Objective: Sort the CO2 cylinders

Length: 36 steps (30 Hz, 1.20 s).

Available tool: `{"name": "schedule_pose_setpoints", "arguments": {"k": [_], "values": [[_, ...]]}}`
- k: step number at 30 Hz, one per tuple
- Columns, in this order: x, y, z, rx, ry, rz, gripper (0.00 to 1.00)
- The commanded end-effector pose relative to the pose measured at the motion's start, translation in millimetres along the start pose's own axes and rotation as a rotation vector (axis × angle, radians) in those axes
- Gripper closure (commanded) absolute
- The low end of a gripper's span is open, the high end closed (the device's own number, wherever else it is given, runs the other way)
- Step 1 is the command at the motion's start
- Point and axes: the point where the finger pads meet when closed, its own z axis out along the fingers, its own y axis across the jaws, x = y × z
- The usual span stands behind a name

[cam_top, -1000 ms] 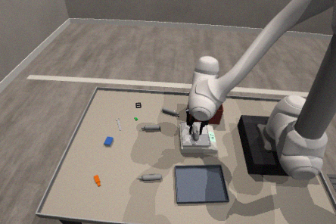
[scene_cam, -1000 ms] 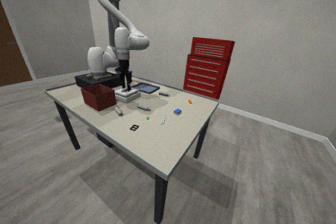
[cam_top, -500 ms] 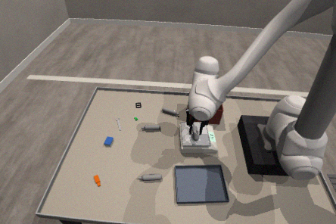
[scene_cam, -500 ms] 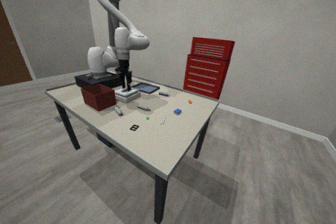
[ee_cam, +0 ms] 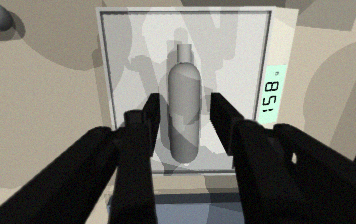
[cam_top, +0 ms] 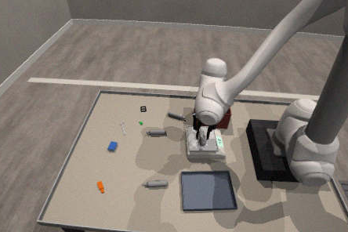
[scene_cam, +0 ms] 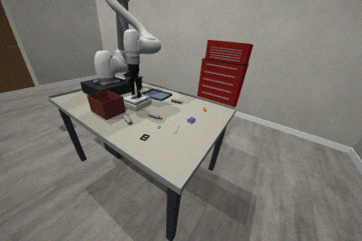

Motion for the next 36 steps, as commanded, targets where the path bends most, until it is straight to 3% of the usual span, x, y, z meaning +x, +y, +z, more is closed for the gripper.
{"name": "schedule_pose_setpoints", "arguments": {"k": [1,11,26,36], "values": [[1,0,1.0,0.002,0.004,0.004,0.61],[2,-2,-17.6,0.003,0.004,0.004,0.61],[1,-1,-101.6,0.004,0.003,0.004,0.61],[0,1,-107.2,-0.001,0.002,0.011,0.61]]}}
